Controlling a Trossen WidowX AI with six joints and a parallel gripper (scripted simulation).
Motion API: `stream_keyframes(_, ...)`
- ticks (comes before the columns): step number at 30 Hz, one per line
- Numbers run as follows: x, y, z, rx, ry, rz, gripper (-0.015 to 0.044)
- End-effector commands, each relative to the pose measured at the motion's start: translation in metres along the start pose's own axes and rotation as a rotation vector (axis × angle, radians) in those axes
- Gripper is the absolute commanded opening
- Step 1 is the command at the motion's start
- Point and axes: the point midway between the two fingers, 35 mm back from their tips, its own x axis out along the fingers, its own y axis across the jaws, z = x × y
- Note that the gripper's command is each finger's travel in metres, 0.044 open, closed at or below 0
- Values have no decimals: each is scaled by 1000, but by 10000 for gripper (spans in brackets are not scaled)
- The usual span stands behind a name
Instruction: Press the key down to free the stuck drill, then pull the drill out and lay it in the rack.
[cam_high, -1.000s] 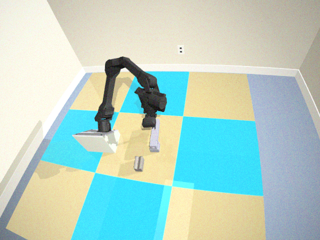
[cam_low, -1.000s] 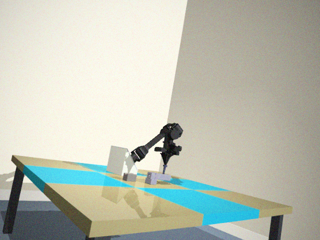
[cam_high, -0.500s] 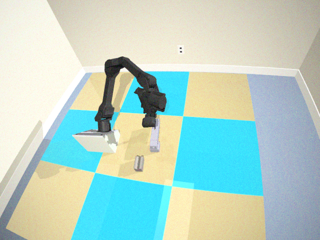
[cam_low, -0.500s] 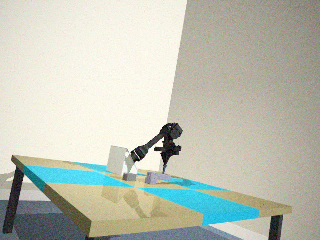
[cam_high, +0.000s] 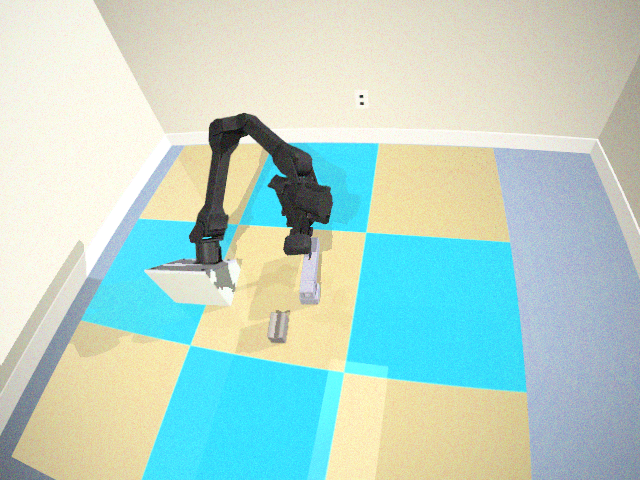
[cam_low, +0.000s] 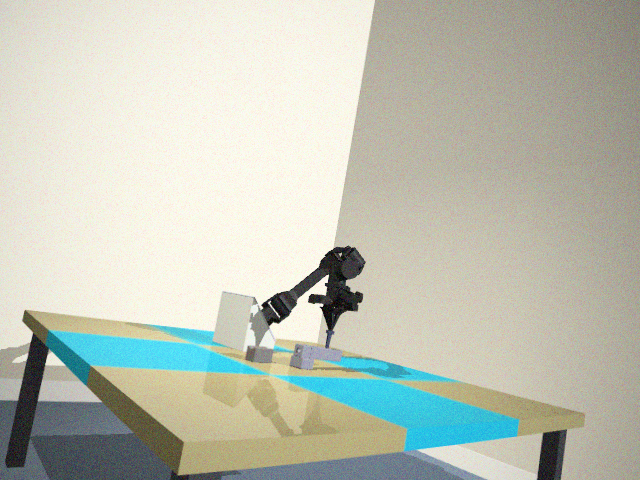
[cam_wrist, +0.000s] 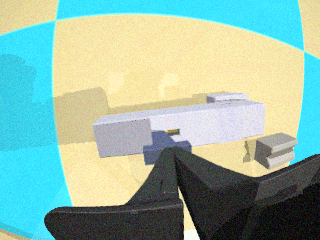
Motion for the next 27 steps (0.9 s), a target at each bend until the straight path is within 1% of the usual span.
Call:
stream_keyframes(1,24,4,-7,-4,58,21,0)
stream_keyframes(23,32,6,-6,-4,58,22,0)
stream_keyframes(27,13,3,-2,-3,58,18,105)
